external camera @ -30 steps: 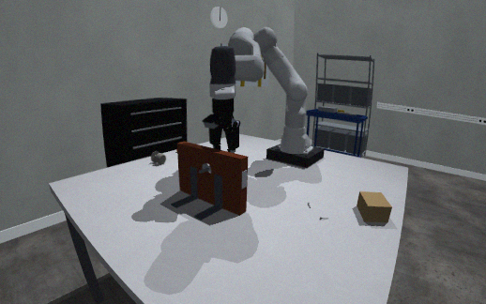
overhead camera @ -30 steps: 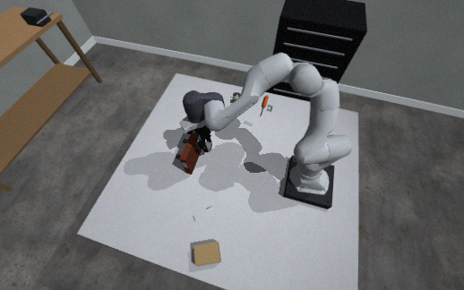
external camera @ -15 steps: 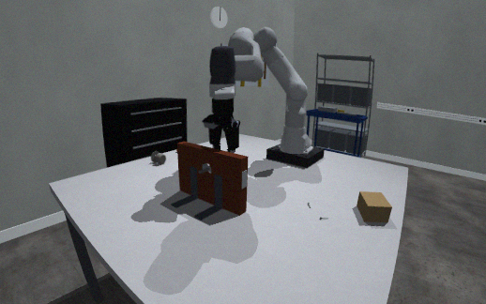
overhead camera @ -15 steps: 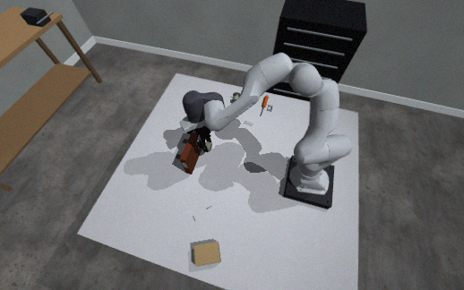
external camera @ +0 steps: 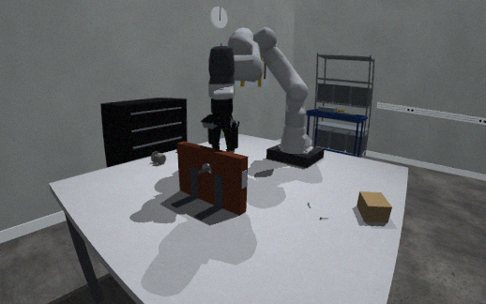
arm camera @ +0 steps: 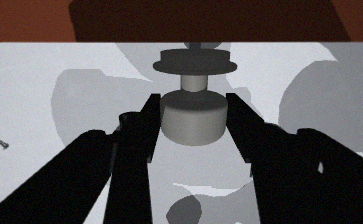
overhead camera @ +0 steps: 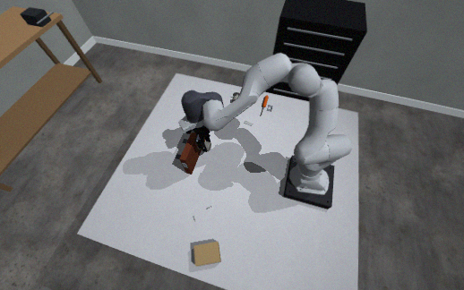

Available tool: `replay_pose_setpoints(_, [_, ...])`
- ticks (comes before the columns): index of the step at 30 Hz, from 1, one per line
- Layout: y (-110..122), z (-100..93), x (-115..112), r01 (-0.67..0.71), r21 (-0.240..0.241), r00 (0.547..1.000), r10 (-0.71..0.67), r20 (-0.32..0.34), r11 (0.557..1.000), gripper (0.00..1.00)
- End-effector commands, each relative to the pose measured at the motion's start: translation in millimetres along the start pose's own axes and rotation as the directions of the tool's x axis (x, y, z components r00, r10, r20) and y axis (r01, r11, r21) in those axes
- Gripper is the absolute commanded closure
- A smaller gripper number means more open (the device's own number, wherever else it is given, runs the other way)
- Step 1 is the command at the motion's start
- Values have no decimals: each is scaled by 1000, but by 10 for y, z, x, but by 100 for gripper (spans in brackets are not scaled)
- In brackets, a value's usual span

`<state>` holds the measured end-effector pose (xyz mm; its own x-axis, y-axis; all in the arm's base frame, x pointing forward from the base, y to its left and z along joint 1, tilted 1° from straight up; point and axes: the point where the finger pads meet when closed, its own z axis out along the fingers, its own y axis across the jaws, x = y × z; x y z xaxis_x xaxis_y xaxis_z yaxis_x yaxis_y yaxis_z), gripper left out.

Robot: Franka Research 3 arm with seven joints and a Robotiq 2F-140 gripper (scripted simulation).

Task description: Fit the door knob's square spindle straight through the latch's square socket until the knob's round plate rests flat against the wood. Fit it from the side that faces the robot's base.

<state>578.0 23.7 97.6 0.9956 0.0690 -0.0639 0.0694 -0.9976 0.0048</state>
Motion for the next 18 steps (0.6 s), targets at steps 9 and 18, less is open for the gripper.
replay_pose_setpoints(9, [9, -21, 19, 6, -4, 1000, -6, -3, 1000, 58])
replay_pose_setpoints(18, [9, -24, 47, 6, -4, 1000, -6, -3, 1000, 58])
